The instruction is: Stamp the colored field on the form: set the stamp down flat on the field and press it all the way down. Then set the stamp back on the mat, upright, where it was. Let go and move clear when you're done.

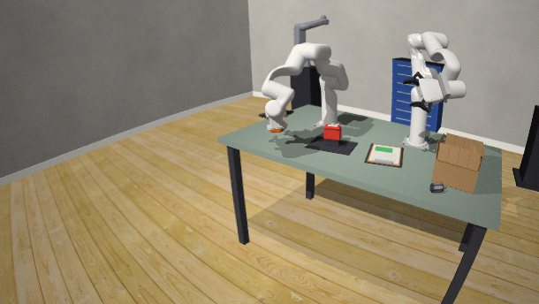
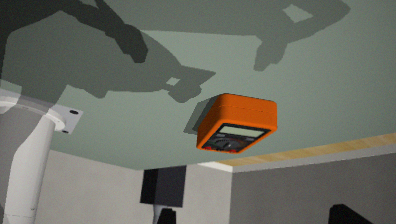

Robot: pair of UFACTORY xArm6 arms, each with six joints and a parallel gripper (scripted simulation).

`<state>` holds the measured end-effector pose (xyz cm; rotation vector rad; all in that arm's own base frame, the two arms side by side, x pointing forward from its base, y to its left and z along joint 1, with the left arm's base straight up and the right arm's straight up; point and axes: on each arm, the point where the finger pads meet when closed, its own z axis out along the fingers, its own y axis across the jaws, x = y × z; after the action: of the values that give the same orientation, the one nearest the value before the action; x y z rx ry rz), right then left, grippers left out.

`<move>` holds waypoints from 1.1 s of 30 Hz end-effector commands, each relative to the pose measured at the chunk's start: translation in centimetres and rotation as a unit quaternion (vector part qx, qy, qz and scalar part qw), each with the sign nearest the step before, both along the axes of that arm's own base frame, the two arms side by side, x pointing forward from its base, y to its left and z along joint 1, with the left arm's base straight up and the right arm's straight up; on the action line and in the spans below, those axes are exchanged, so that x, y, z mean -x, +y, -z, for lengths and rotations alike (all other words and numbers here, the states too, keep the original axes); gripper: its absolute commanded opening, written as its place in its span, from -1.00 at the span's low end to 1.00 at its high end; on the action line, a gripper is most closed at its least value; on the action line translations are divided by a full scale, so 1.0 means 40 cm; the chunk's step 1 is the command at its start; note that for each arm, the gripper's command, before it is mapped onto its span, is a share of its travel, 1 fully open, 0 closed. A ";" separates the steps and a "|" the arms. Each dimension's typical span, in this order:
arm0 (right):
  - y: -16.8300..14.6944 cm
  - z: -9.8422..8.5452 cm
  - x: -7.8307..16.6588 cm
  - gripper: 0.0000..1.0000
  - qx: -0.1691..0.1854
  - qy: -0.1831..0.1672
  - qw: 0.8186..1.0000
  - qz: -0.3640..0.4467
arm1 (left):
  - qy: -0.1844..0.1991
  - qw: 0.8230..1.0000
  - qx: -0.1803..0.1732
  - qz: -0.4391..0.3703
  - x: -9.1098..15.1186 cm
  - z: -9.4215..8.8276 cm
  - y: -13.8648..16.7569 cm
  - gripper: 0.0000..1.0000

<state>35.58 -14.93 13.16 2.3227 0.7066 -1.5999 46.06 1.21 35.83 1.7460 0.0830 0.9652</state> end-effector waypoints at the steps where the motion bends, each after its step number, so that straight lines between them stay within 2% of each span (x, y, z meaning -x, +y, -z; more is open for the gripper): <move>1: 0.000 -0.003 -0.002 1.00 0.000 -0.002 1.000 0.000 | -0.002 1.000 -0.001 0.000 -0.001 -0.004 0.000 1.00; 23: -0.002 -0.003 -0.001 1.00 0.000 -0.003 1.000 0.002 | -0.002 1.000 -0.001 0.000 -0.001 -0.004 0.000 1.00; 33: -0.030 -0.007 0.012 1.00 -0.002 -0.017 1.000 0.024 | -0.002 1.000 -0.001 0.000 -0.001 -0.004 0.000 1.00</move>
<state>35.21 -15.70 13.26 2.3594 0.6714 -1.5883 46.06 1.21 35.83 1.7460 0.0830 0.9652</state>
